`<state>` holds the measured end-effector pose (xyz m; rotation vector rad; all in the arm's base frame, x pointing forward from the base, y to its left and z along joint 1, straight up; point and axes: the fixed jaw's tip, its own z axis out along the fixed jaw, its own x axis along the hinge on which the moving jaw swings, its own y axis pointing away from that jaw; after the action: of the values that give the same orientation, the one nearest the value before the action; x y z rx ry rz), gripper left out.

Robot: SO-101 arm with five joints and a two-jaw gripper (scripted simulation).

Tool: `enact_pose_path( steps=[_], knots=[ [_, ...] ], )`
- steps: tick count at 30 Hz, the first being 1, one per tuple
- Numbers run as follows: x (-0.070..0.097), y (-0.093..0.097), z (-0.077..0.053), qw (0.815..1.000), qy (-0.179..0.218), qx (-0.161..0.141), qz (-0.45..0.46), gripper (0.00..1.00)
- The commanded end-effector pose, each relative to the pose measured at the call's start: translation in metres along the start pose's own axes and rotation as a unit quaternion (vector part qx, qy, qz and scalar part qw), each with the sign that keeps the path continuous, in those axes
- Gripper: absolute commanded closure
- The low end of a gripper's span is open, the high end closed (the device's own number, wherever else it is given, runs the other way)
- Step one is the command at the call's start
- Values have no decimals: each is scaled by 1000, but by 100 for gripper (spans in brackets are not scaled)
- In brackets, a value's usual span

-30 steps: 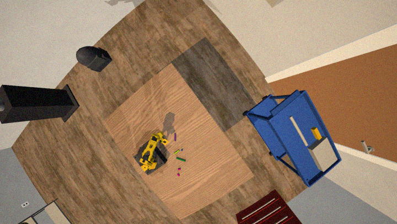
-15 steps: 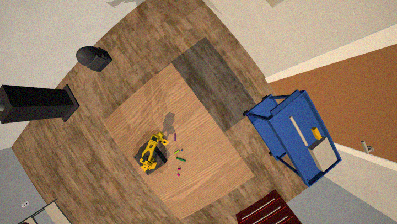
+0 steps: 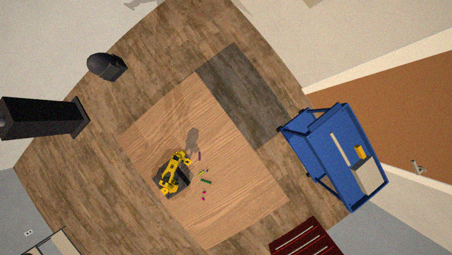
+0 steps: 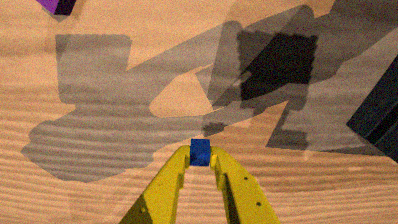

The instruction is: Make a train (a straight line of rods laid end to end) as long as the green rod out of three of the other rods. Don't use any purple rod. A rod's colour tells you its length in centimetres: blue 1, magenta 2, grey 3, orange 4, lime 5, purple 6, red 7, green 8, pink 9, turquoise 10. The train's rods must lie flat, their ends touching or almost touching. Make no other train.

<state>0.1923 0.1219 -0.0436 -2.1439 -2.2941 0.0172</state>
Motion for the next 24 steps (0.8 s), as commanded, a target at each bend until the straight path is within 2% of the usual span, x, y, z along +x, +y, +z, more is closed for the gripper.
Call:
enact_pose_path(
  steps=[1, 16, 24],
  knots=[
    [1, -3, 6, 1000, -5, 9, -9, 100],
    [0, -3, 20, 1000, -5, 9, -9, 100],
    [0, -4, 23, 1000, -5, 9, -9, 100]
  ],
)
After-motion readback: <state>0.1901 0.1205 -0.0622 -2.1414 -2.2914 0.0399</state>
